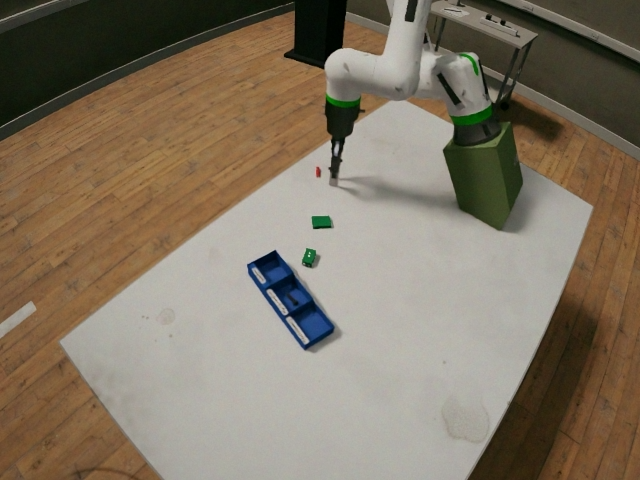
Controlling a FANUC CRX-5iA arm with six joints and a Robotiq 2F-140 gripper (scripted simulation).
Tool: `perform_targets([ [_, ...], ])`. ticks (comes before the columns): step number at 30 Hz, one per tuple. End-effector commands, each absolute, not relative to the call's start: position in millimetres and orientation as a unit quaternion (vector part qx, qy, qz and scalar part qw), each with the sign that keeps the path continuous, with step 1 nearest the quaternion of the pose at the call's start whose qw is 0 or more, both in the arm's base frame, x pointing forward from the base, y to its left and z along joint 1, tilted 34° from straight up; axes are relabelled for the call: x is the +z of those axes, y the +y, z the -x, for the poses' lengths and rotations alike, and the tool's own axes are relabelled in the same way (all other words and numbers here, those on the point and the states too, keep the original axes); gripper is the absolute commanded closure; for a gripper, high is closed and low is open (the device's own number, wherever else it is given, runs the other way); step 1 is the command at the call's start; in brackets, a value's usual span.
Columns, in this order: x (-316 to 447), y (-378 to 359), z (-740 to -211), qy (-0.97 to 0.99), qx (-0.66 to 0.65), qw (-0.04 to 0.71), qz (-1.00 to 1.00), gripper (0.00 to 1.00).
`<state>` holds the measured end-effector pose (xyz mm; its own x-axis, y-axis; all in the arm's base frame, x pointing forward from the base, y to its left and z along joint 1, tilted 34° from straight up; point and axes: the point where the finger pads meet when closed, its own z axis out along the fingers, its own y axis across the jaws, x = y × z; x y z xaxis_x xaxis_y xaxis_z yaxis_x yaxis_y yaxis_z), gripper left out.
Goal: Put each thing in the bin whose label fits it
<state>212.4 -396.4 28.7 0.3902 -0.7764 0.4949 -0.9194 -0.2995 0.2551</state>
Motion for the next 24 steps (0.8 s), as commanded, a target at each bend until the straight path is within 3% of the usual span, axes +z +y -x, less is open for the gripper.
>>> perform_targets([
  [1,28.6,-396.5,-212.5,-0.534,0.14,0.255,-0.794,0.73],
  [6,28.5,-396.4,-212.4,-0.534,0.14,0.255,-0.794,0.73],
  [7,28.5,-396.4,-212.4,-0.534,0.14,0.255,-0.794,0.84],
  [24,28.5,-396.4,-212.4,-0.534,0.14,0.255,-0.794,0.84],
])
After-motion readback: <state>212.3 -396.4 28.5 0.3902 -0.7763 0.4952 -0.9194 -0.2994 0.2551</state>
